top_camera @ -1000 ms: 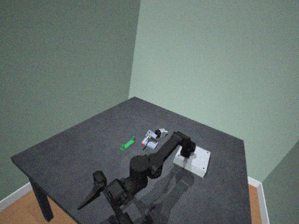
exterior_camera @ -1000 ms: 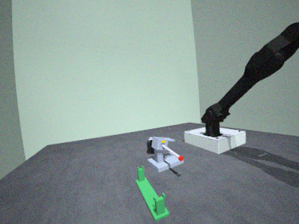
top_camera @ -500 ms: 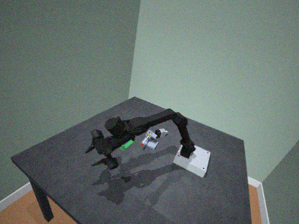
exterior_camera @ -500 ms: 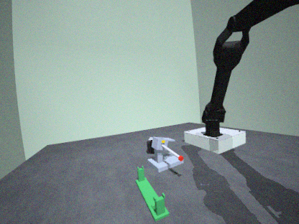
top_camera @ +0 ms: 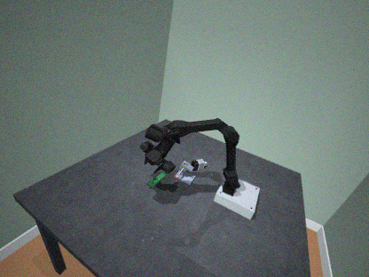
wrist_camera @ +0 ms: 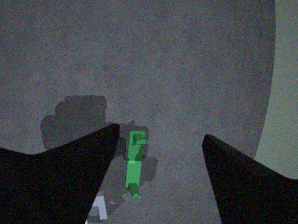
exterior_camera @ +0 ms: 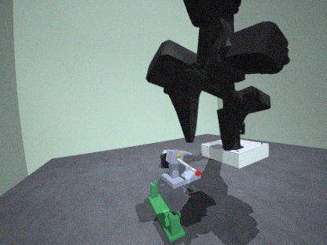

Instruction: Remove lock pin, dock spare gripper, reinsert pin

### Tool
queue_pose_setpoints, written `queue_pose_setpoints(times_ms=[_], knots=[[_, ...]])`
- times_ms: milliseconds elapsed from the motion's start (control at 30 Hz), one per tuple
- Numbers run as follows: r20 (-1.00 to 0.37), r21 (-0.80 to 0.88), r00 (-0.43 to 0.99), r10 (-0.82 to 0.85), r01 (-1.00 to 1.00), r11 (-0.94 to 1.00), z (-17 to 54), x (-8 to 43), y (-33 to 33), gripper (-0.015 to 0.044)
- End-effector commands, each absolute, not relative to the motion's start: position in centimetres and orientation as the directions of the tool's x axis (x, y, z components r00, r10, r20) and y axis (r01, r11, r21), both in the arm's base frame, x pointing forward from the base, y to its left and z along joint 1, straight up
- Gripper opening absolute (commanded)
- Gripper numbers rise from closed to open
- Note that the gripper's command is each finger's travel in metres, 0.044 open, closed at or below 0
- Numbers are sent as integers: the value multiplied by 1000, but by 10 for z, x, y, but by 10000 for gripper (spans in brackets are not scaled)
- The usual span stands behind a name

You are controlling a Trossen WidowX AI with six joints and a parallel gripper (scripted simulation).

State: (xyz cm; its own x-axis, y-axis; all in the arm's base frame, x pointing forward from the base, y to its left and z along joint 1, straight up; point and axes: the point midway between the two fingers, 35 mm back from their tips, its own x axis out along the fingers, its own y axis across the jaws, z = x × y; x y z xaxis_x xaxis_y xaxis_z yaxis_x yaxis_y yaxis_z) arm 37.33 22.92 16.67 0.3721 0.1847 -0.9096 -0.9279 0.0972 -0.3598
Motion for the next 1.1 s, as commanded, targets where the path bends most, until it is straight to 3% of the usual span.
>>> queue_pose_setpoints(times_ms=[0, 333, 700, 1067], knots=[[-949, -284, 290, 126, -957, 61, 162, 354, 185, 300], [-999, -33, 33, 13, -999, 16, 154, 287, 84, 300], [-999, -31, 31, 12, -999, 16, 86, 293, 81, 300], [-999, -31, 31, 12, -999, 16, 72, 295, 81, 300]])
